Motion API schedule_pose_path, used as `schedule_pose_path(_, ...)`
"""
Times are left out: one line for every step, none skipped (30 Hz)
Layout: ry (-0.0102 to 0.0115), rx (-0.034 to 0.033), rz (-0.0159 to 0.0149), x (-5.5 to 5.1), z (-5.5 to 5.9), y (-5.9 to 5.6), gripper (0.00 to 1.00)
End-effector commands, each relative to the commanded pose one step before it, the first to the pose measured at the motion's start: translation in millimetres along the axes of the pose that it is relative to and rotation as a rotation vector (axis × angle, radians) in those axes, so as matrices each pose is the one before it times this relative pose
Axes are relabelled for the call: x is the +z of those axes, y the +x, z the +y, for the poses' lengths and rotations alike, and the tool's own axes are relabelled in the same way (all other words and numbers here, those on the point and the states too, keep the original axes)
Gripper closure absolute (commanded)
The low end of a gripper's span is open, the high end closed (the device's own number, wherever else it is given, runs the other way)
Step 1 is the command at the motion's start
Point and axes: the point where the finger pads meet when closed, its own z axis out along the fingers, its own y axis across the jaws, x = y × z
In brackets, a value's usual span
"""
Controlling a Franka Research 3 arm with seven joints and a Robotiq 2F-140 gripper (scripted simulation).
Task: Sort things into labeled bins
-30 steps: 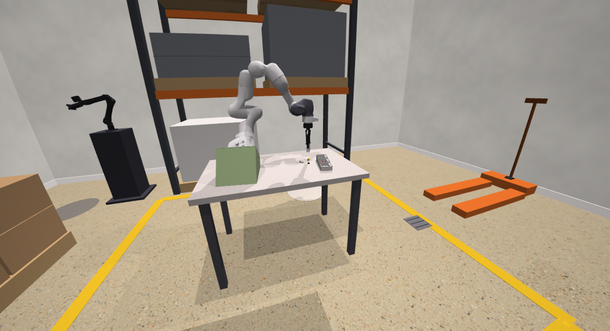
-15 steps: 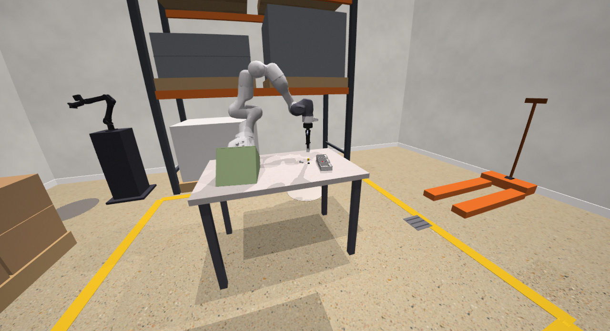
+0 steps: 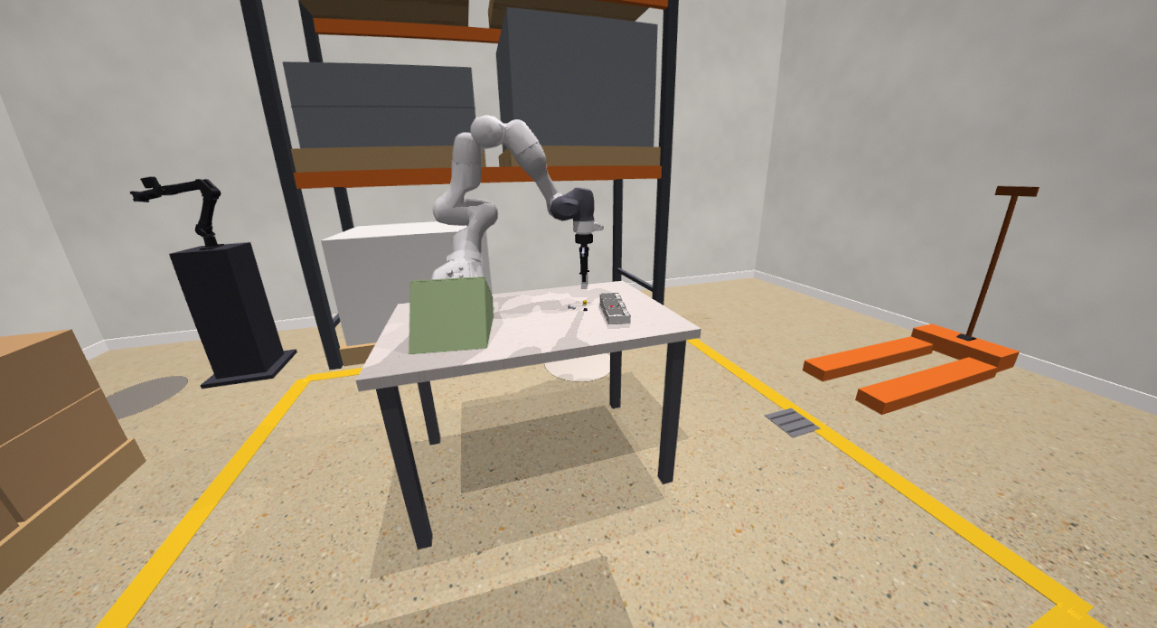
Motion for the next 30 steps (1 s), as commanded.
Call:
schedule_pose_path(0.00247, -0.00917, 0.00391, 9.64, -1.33, 0.63, 0.81)
schedule_pose_path(0.0, 0.0, 0.0, 4.0, -0.08, 0.0, 0.81)
schedule_pose_path(0.0, 0.0, 0.0, 4.0, -0.11, 0.06, 0.81)
schedule_pose_path(0.0, 0.0, 0.0, 4.0, -0.12, 0.14, 0.81)
schedule_pose_path(0.0, 0.0, 0.0, 4.0, -0.12, 0.23, 0.81)
schedule_pose_path(0.0, 0.0, 0.0, 4.0, -0.11, 0.31, 0.81)
schedule_pose_path(0.0, 0.0, 0.0, 4.0, -0.1, 0.39, 0.81)
schedule_pose_path(0.0, 0.0, 0.0, 4.0, -0.09, 0.46, 0.81)
schedule_pose_path(0.0, 0.0, 0.0, 0.0, 0.0, 0.0, 0.81)
schedule_pose_path(0.0, 0.0, 0.0, 0.0, 0.0, 0.0, 0.81)
schedule_pose_path(0.0, 0.0, 0.0, 4.0, 0.02, 0.64, 0.81)
schedule_pose_path(0.0, 0.0, 0.0, 4.0, 0.02, 0.56, 0.81)
schedule_pose_path(0.0, 0.0, 0.0, 4.0, 0.0, 0.45, 0.81)
schedule_pose_path(0.0, 0.0, 0.0, 4.0, -0.03, 0.37, 0.81)
schedule_pose_path(0.0, 0.0, 0.0, 4.0, -0.05, 0.32, 0.81)
schedule_pose_path(0.0, 0.0, 0.0, 4.0, -0.07, 0.29, 0.81)
schedule_pose_path(0.0, 0.0, 0.0, 0.0, -0.08, 0.27, 0.81)
schedule_pose_path(0.0, 0.0, 0.0, 0.0, -0.05, 0.29, 0.81)
schedule_pose_path(0.0, 0.0, 0.0, 0.0, 0.0, 0.29, 0.81)
schedule_pose_path(0.0, 0.0, 0.0, 0.0, 0.04, 0.25, 0.81)
schedule_pose_path(0.0, 0.0, 0.0, 1.33, 0.08, 0.17, 0.81)
schedule_pose_path(0.0, 0.0, 0.0, 1.33, 0.08, 0.05, 0.81)
schedule_pose_path(0.0, 0.0, 0.0, 1.33, 0.08, -0.06, 0.81)
schedule_pose_path(0.0, 0.0, 0.0, 1.33, 0.06, -0.14, 0.81)
schedule_pose_path(0.0, 0.0, 0.0, 1.33, 0.04, -0.2, 0.81)
schedule_pose_path(0.0, 0.0, 0.0, 0.0, 0.0, 0.0, 0.81)
schedule_pose_path(0.0, 0.0, 0.0, 0.0, 0.0, 0.0, 0.81)
schedule_pose_path(0.0, 0.0, 0.0, 1.33, 0.03, -0.22, 0.81)
schedule_pose_path(0.0, 0.0, 0.0, 1.33, 0.03, -0.24, 0.81)
schedule_pose_path(0.0, 0.0, 0.0, 1.33, 0.02, -0.26, 0.81)
